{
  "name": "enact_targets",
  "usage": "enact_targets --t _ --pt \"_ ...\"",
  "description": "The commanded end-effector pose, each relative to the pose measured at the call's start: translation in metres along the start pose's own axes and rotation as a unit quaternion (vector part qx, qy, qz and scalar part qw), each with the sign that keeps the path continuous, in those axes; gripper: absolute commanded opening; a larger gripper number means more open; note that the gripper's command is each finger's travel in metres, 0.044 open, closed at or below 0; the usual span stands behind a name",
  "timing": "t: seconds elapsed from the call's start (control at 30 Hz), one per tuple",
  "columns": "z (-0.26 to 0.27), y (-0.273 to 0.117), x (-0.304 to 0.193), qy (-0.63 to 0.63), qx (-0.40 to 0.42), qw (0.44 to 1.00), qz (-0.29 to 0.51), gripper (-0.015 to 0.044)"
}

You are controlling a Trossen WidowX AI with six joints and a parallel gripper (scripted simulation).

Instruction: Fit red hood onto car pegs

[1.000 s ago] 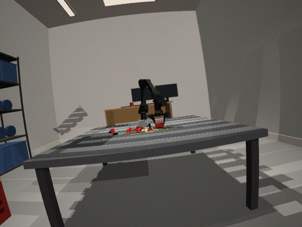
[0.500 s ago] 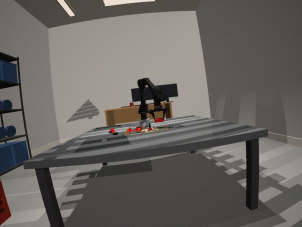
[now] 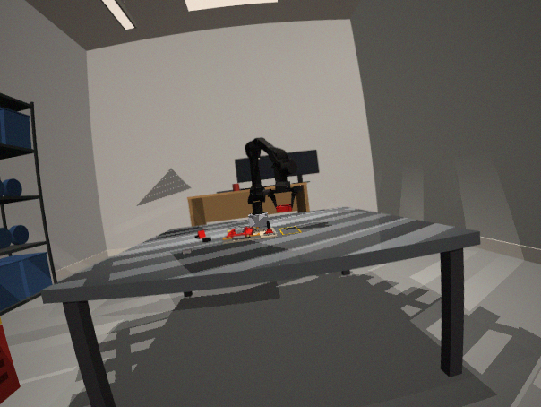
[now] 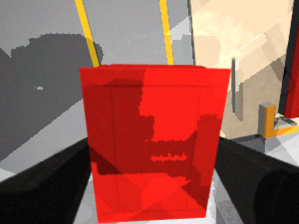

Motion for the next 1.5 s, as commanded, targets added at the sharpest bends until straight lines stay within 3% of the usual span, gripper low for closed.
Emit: enact_targets --t 0.0,1.47 --pt "0.0 -0.008 0.001 0.001 0.002 1.0 -0.004 0.0" --pt "-0.098 -0.009 0.061 -0.02 -0.009 1.0 -0.002 0.0"
Point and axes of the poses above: the point midway between the two fingers, 35 mm back from their tips, its own y axis out along the fingers, its own z axis across the jaws, x = y × z, the point moved 7 cm from there along -y, back along the fingers, and after that the axes turned 11 degrees about -y, right-handed, at the moved point
